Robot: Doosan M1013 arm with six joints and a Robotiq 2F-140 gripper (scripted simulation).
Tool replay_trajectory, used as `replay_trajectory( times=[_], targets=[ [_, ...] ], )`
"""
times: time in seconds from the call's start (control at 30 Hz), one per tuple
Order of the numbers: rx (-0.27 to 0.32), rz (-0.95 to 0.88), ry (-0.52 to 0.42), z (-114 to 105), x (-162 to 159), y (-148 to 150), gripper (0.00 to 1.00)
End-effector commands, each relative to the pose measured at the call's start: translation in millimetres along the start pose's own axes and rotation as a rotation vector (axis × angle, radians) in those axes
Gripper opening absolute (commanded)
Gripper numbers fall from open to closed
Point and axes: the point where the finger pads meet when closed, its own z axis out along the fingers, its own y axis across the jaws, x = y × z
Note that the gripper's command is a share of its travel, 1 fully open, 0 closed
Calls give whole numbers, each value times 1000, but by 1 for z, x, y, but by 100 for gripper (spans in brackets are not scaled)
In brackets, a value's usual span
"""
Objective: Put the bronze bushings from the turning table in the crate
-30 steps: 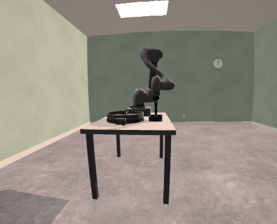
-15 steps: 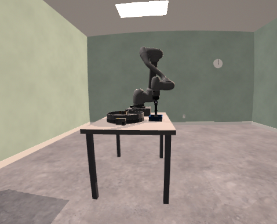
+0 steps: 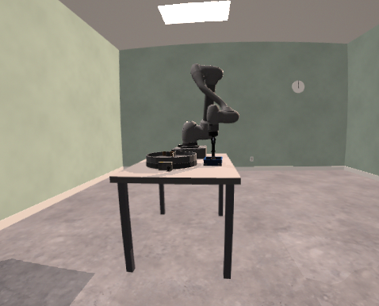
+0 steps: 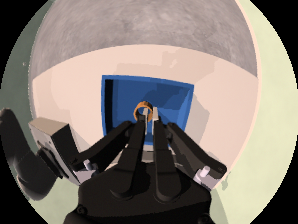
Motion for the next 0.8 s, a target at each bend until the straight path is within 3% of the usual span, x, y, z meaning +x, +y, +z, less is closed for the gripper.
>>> replay_trajectory(
  times=[0.0, 0.77],
  targets=[
    [0, 0, 0, 0, 0, 0, 0],
    [0, 0, 0, 6, 0, 0, 0]
  ],
)
